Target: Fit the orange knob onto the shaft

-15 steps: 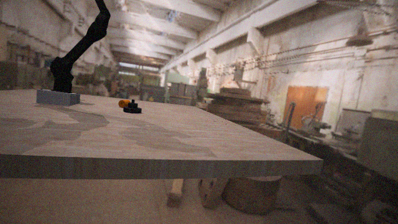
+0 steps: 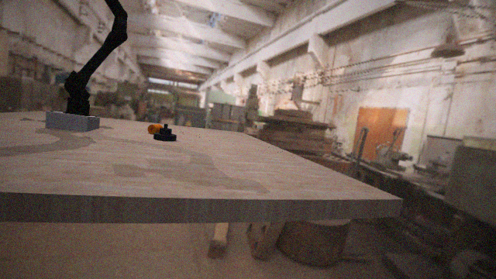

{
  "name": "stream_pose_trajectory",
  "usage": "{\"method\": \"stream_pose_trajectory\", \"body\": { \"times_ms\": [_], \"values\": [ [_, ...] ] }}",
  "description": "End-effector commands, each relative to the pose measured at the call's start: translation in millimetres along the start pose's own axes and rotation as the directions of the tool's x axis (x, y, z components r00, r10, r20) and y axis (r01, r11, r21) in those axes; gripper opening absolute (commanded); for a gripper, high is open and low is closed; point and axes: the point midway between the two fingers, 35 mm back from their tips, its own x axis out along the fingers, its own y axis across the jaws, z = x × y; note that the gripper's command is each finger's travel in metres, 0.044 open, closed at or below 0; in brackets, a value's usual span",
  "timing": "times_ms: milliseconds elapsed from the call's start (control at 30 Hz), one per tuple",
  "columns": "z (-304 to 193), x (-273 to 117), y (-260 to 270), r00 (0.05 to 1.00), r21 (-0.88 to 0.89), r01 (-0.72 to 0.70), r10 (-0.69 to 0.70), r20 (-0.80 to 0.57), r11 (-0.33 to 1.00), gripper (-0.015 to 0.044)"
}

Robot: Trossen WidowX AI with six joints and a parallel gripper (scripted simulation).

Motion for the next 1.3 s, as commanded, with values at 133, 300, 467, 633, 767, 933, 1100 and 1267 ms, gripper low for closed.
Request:
{"method": "stream_pose_trajectory", "body": {
  "times_ms": [133,300,467,633,767,933,1100,1267],
  "values": [
    [-49,-39,-107,0.91,-0.397,0.255,-0.358,-0.211,0.882,0.044],
    [-78,-107,-176,0.725,-0.685,0.238,-0.596,-0.346,0.688,0.044],
    [-93,-195,-222,0.475,-0.858,0.045,-0.767,-0.432,0.511,0.044],
    [-88,-298,-241,0.173,-0.873,-0.259,-0.869,-0.464,0.415,0.044],
    [-70,-377,-240,-0.059,-0.765,-0.5,-0.897,-0.438,0.407,0.044],
    [-28,-466,-225,-0.31,-0.536,-0.71,-0.886,-0.346,0.457,0.044],
    [31,-540,-194,-0.511,-0.227,-0.805,-0.835,-0.205,0.548,0.044],
    [87,-586,-161,-0.626,0.155,-0.777,-0.776,-0.079,0.611,0.044]
  ]
}}
